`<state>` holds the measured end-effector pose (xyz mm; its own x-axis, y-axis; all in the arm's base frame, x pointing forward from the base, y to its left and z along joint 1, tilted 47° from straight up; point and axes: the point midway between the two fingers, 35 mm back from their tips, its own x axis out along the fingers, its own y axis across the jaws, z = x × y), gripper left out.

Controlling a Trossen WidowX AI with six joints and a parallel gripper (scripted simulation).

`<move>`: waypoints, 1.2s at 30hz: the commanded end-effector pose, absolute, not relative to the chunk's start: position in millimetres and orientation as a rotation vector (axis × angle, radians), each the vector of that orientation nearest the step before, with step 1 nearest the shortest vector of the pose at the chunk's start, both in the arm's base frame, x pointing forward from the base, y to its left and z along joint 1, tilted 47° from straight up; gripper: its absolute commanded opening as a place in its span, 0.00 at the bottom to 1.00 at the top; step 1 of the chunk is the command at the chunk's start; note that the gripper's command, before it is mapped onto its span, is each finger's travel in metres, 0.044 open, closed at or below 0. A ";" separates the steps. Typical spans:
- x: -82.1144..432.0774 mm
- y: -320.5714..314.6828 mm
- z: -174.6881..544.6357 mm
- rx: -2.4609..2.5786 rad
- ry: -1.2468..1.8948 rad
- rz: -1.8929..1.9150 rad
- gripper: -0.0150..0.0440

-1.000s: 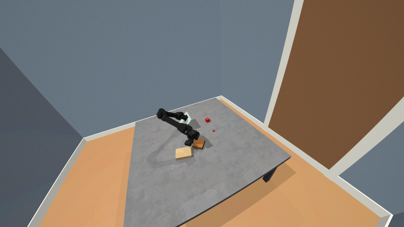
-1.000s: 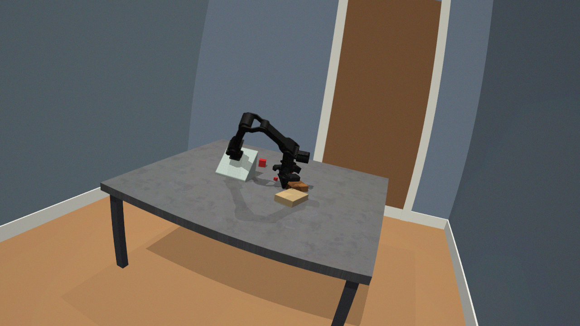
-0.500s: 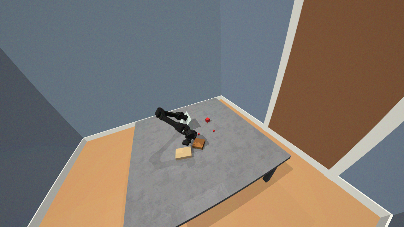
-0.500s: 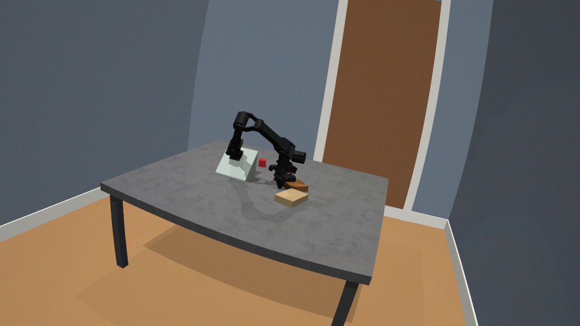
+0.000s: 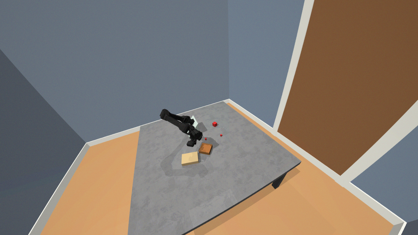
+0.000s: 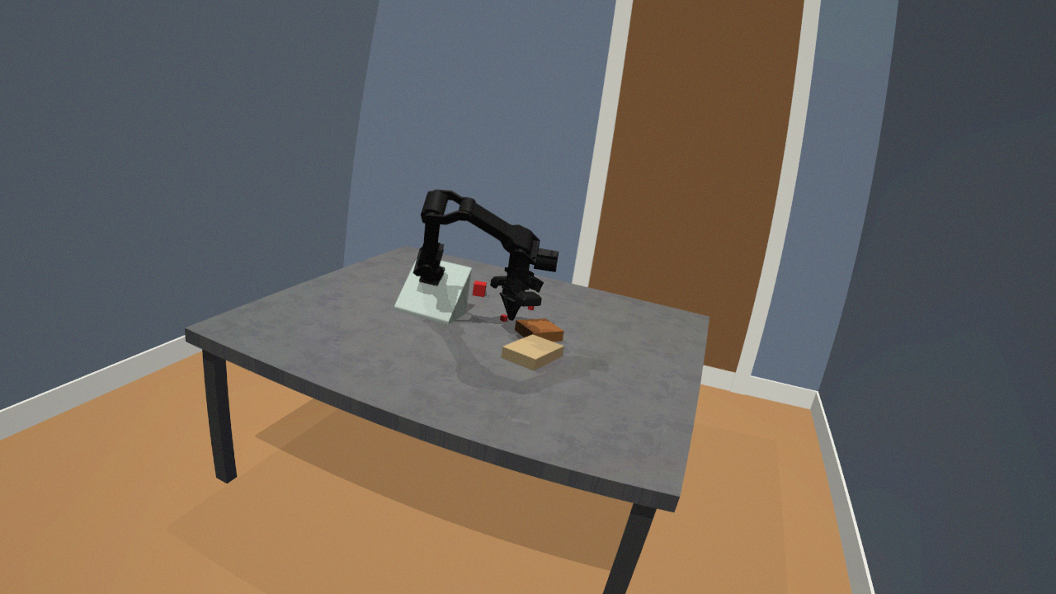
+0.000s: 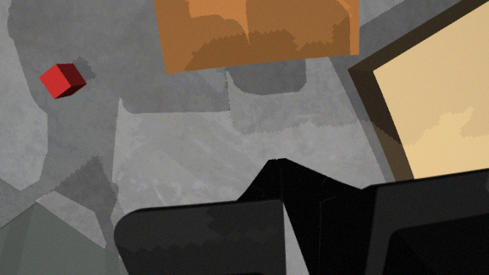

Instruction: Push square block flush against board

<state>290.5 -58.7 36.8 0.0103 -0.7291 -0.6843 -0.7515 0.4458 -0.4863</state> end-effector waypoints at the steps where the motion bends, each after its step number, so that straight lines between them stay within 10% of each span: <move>1: 289.6 -55.0 43.7 -1.274 1.721 0.022 0.25; 17: 380.8 55.1 -69.9 -1.269 1.714 0.027 0.25; 36: 381.2 14.2 -106.6 -1.271 1.714 0.024 0.25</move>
<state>382.8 15.6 -107.8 0.0078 -0.7215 -0.6924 -0.7399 0.4616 -0.4893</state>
